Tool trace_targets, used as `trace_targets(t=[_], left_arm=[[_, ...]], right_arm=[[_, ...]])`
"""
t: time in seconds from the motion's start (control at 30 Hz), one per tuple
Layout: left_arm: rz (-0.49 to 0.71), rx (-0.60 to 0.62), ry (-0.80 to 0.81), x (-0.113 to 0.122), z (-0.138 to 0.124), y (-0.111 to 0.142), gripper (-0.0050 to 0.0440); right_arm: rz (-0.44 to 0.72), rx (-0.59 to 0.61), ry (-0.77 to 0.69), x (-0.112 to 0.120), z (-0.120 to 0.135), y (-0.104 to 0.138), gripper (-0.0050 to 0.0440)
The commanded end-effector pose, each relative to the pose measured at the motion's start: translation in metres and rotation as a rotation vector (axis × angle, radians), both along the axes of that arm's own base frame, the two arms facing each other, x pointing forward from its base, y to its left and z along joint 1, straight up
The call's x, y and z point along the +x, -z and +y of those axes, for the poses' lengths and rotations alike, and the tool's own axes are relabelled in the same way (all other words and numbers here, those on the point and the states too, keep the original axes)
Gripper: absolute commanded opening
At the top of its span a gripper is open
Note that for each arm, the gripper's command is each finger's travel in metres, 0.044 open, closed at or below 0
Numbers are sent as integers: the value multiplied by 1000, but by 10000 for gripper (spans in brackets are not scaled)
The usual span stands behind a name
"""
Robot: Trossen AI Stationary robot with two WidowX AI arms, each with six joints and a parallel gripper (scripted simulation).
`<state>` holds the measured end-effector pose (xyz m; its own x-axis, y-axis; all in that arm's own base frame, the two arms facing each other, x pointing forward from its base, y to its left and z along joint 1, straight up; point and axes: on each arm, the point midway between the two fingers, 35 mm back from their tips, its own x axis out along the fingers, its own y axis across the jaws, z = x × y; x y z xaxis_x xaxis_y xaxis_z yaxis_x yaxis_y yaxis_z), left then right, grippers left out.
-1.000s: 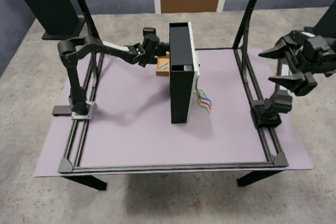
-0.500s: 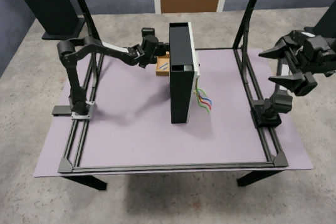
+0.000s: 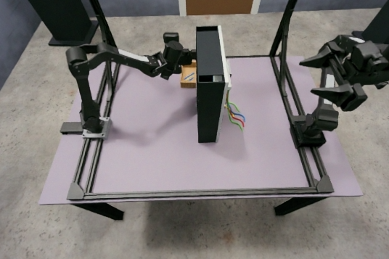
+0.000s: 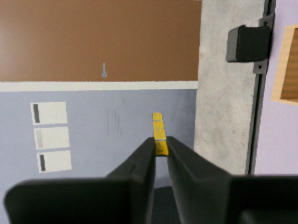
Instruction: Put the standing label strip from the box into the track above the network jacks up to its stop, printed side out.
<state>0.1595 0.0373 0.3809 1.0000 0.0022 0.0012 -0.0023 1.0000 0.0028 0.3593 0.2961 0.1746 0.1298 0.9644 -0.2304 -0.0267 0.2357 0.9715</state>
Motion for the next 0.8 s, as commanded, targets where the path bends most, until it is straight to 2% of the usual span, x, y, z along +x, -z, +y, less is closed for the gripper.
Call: trace_targets(t=[0.0,0.77], left_arm=[[-1,2,2,0,0,-2,440],[-1,2,2,0,0,-2,440]], right_arm=[[-24,24,-4,-2,-3,-14,-50],[-35,80,-37,-7,-10,-21,-50]])
